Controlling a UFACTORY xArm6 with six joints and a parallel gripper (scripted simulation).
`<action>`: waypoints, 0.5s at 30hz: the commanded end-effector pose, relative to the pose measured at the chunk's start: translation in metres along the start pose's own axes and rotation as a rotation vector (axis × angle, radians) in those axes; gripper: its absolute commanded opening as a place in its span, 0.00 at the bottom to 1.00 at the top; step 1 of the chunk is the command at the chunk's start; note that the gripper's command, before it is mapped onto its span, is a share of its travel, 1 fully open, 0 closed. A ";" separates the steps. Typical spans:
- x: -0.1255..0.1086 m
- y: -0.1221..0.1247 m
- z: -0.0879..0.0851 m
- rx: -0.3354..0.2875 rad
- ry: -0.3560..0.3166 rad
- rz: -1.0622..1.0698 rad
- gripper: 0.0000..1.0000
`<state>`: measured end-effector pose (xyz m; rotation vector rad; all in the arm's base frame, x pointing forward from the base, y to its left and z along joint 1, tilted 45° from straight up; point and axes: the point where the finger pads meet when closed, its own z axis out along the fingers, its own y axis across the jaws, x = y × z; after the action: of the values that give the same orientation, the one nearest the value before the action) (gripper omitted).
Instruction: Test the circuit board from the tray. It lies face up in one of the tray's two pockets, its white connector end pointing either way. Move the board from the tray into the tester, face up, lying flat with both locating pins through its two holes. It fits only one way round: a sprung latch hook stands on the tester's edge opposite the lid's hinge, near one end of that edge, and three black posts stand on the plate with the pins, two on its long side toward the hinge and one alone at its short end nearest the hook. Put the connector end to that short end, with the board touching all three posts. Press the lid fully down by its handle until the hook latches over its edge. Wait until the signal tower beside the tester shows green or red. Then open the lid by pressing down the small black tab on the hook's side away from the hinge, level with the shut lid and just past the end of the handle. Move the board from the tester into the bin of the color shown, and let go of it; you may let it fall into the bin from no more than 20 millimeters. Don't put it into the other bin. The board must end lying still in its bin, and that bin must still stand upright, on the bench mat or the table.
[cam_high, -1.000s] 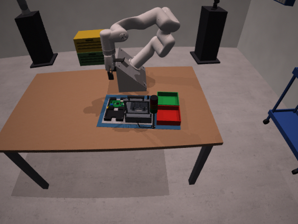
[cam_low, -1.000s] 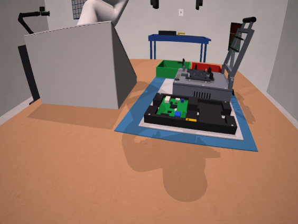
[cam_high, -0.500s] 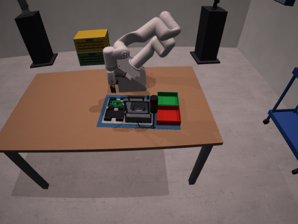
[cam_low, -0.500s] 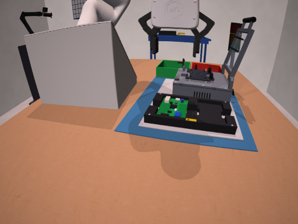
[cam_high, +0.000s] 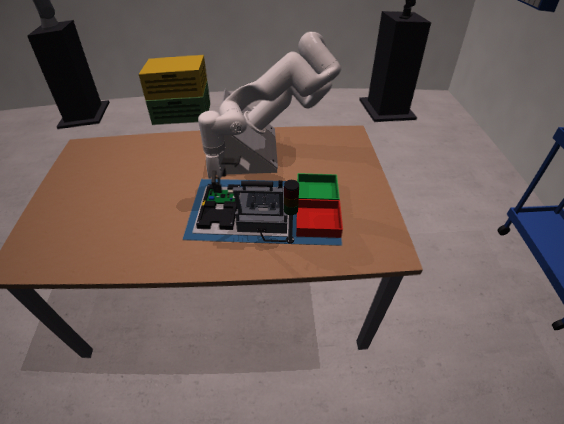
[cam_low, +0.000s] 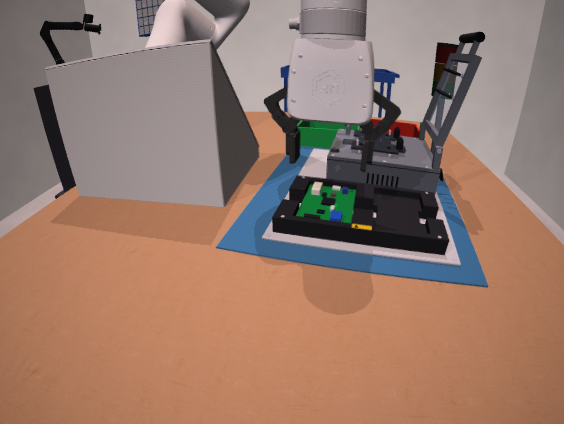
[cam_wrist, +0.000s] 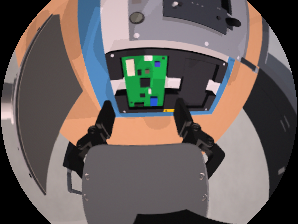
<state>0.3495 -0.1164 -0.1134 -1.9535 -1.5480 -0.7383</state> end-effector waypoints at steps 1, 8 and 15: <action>0.000 0.002 0.006 -0.004 -0.001 -0.002 1.00; 0.000 0.002 0.007 -0.004 -0.001 -0.002 1.00; 0.000 0.002 0.007 -0.004 -0.001 -0.002 1.00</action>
<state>0.3513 -0.1108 -0.1195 -1.9538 -1.5486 -0.7406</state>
